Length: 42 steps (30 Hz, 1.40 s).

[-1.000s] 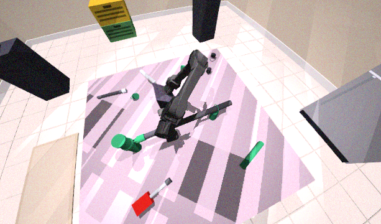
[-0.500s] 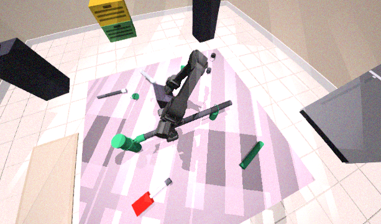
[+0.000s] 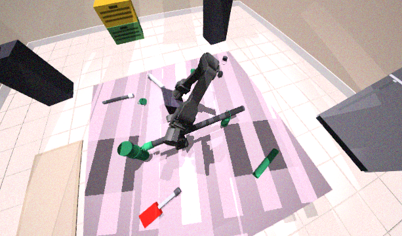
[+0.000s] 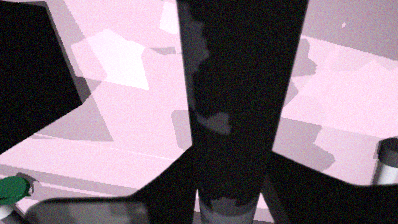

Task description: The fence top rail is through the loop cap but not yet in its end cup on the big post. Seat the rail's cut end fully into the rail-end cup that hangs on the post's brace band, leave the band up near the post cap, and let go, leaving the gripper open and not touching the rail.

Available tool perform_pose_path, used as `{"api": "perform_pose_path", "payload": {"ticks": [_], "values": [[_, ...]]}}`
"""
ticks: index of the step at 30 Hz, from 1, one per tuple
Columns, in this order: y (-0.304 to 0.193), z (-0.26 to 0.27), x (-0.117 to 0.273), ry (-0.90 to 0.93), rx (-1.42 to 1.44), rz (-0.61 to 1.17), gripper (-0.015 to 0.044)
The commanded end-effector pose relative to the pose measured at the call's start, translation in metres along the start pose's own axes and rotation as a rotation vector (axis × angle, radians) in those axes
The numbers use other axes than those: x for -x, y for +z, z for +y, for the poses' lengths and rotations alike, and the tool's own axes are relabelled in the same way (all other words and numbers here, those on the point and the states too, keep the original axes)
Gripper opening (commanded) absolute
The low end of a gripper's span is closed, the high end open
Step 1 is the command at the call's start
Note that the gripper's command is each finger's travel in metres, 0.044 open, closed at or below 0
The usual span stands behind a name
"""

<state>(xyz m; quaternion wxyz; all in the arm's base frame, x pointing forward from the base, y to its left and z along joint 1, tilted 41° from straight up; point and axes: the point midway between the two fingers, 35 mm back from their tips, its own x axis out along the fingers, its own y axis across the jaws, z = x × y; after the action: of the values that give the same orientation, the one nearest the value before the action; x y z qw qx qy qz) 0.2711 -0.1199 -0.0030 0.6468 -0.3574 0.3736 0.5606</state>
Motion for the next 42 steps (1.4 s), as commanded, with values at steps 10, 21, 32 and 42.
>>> {"api": "perform_pose_path", "payload": {"ticks": [10, 21, 32, 42], "values": [[-0.0043, -0.0004, 0.0029, -0.002, 0.000, 0.012, 0.0000], [-0.0055, -0.0005, 0.0035, -0.002, 0.000, 0.012, 0.0000], [-0.0068, -0.0006, 0.0039, -0.002, 0.000, 0.012, 0.0000], [-0.0078, -0.0007, 0.0045, -0.002, 0.000, 0.013, 0.0000]]}}
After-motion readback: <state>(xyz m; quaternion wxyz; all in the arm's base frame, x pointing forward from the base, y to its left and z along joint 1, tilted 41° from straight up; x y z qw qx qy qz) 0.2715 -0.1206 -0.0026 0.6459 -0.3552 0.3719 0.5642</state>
